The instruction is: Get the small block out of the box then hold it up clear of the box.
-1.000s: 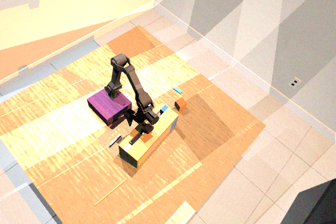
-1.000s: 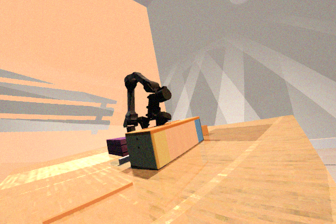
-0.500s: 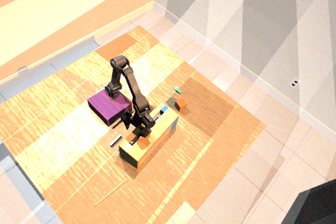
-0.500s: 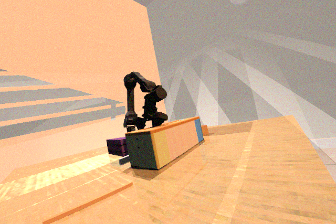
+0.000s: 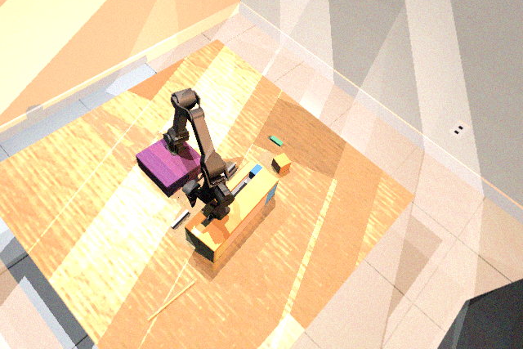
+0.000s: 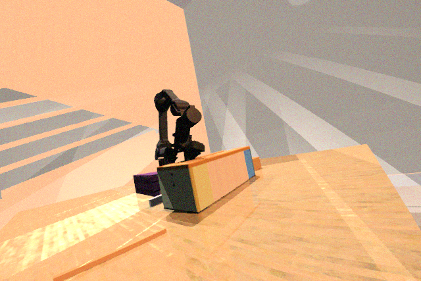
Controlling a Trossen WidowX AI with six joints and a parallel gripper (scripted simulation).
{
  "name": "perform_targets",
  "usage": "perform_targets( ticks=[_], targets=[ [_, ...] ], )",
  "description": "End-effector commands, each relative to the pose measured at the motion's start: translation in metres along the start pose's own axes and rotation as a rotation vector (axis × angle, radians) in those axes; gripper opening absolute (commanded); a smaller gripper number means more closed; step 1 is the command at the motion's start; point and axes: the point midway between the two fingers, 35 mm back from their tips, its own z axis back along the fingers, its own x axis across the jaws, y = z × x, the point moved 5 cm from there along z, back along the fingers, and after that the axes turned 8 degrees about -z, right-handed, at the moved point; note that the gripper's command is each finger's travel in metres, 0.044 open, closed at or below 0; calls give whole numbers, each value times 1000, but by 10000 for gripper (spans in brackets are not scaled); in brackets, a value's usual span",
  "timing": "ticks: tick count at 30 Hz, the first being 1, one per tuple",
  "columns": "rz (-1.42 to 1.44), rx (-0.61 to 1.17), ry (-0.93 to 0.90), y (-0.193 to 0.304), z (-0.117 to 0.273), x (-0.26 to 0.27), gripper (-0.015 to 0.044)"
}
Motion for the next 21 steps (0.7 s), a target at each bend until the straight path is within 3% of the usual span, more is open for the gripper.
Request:
perform_targets(
  ticks=[1, 12, 18, 21],
  targets=[
    [5, -3, -3, 9, -5, -2, 400],
    [4, -1, -3, 22, -7, -4, 400],
    [0, 2, -8, 39, 44, -5, 400],
    [-1, 2, -9, 41, 52, -5, 400]
  ],
)
